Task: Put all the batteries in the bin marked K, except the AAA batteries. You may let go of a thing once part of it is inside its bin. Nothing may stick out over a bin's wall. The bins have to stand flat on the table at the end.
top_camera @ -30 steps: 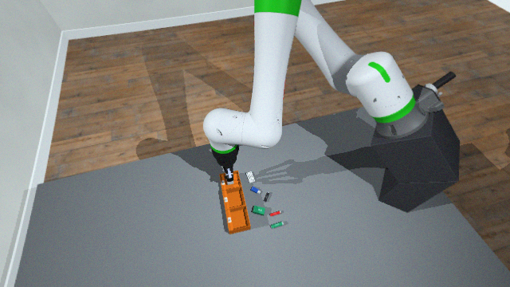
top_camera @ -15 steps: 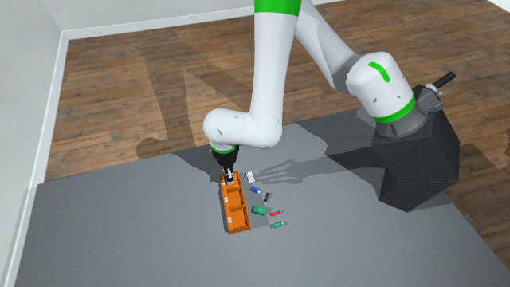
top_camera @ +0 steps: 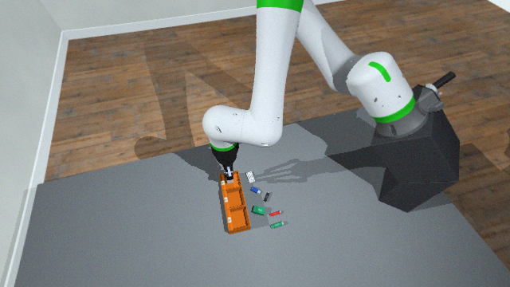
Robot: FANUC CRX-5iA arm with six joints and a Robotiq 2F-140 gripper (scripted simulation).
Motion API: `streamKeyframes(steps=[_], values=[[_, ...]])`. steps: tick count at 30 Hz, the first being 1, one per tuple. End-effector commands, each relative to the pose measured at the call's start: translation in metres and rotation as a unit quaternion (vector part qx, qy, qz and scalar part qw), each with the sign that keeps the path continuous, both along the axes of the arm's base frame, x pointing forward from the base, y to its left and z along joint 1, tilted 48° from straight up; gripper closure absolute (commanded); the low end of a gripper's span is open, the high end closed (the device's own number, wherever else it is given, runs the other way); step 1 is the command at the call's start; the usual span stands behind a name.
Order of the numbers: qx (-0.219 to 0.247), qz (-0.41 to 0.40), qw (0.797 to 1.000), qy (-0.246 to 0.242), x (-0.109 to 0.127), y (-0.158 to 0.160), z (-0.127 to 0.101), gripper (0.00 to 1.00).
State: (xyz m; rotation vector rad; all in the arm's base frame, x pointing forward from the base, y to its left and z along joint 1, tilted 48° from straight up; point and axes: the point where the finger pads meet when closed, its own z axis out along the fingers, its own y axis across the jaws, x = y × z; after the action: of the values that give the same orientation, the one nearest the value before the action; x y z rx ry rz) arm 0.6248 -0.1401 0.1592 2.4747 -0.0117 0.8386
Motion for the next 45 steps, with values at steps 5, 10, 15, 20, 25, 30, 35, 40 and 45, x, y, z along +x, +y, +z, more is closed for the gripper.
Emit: streamKeyframes(steps=[5,10,15,20,25,30,35,40,45], values=[[0.0,0.0,1.0,0.0,-0.006,0.005,0.007,0.95],[0.0,0.0,1.0,0.0,-0.011,0.01,0.014,0.95],[0.0,0.0,1.0,0.0,-0.018,0.015,0.022,0.95],[0.0,0.0,1.0,0.0,-0.026,0.022,0.031,0.95],[0.0,0.0,1.0,0.0,-0.025,0.027,0.029,0.95],[0.0,0.0,1.0,0.0,-0.023,0.039,0.021,0.95],[0.0,0.0,1.0,0.0,-0.02,0.061,0.009,0.95],[0.0,0.0,1.0,0.0,-0.016,0.082,-0.004,0.95],[0.0,0.0,1.0,0.0,-0.014,0.095,-0.011,0.95]])
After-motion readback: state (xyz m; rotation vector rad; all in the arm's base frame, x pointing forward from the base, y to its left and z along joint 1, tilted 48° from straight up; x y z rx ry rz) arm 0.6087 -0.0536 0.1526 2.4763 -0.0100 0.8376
